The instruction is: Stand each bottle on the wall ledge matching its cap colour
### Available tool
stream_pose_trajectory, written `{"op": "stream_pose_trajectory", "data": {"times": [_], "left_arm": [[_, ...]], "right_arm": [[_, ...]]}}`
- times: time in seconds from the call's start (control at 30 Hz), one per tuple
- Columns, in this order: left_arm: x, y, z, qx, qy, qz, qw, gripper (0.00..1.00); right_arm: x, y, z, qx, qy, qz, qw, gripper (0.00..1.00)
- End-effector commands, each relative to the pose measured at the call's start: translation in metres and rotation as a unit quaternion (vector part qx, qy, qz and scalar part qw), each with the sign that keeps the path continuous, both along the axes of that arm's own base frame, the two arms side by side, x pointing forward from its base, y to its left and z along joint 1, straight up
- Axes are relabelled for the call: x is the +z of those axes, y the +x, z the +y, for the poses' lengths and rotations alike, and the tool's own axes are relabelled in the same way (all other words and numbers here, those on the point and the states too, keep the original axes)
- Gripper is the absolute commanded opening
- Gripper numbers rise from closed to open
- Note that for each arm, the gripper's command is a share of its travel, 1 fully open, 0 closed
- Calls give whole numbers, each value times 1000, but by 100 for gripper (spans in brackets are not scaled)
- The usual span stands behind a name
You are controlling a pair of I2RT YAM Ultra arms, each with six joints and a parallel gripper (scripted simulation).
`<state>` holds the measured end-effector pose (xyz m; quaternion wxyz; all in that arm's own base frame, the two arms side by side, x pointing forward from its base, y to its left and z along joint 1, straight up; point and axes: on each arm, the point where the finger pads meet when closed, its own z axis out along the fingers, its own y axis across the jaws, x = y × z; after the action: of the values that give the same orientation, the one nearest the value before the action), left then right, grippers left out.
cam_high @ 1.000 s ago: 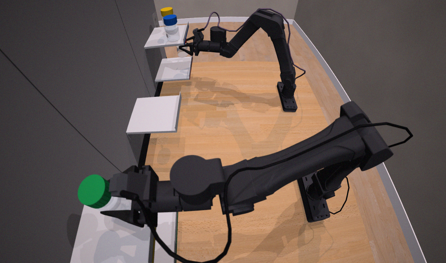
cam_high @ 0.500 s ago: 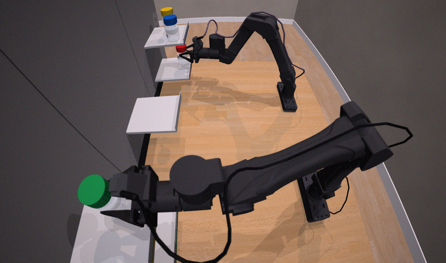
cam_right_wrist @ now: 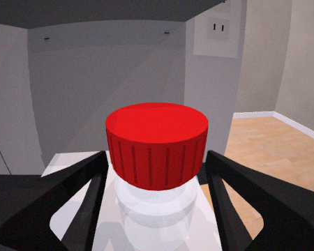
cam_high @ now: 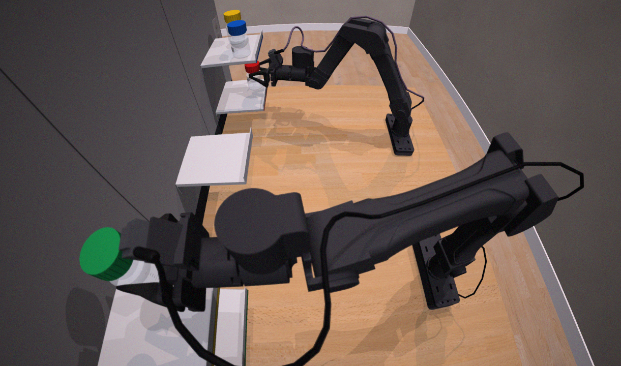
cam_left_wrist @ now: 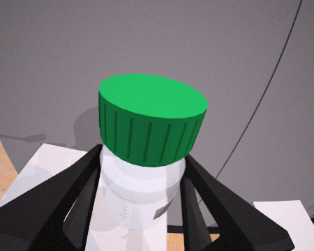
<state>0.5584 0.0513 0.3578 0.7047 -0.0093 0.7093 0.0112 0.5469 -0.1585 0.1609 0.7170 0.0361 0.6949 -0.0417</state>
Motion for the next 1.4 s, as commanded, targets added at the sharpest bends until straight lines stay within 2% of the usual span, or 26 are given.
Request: {"op": "stream_pose_trajectory", "data": {"times": [0.0,0.43,0.67,0.77,0.97,1.37], "left_arm": [[24,-5,-1,0,0,-13,1000,52],[39,-8,2,4,-1,-34,999,52],[55,-19,7,13,3,-56,998,52],[58,-29,7,14,3,-62,998,52],[52,-42,3,5,3,-53,999,52],[54,-100,-1,4,6,-61,998,52]], "right_arm": [[20,-8,2,-4,-9,-24,1000,72],[20,-33,0,0,-4,-25,1000,72],[17,-93,7,0,-5,-23,1000,72],[15,-109,10,1,-9,-22,1000,72],[10,-103,11,1,-8,-15,1000,72],[10,-102,11,1,-9,-14,1000,72]]}}
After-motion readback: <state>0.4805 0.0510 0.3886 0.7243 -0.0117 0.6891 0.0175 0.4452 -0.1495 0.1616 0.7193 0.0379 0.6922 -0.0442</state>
